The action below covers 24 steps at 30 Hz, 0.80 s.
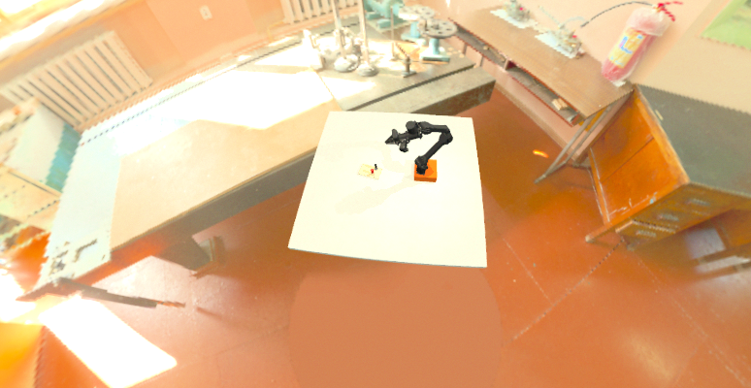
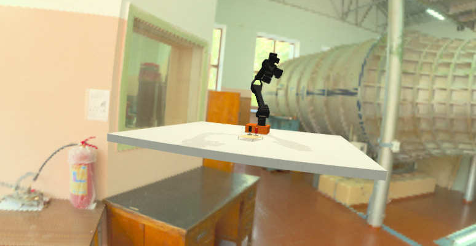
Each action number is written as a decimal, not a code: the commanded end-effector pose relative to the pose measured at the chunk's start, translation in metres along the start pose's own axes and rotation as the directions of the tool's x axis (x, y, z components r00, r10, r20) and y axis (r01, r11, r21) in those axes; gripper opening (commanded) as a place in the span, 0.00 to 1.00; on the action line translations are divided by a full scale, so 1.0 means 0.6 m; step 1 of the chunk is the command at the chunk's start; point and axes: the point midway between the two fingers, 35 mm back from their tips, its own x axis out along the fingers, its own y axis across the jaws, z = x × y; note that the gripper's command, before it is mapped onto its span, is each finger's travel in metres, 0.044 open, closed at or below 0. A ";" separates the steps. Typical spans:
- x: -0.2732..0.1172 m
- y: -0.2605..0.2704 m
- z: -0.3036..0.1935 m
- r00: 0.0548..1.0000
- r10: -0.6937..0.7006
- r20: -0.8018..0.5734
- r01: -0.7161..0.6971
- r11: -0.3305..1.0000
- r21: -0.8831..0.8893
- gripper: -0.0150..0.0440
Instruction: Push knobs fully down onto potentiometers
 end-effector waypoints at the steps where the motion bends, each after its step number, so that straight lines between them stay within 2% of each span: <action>1: 0.043 0.016 0.006 0.995 0.105 0.005 -0.105 0.994 0.038 0.25; 14: 0.166 0.093 0.002 0.920 0.392 0.008 -0.385 0.898 0.212 0.25; 24: 0.238 0.175 -0.010 0.795 0.605 0.051 -0.580 0.732 0.358 0.25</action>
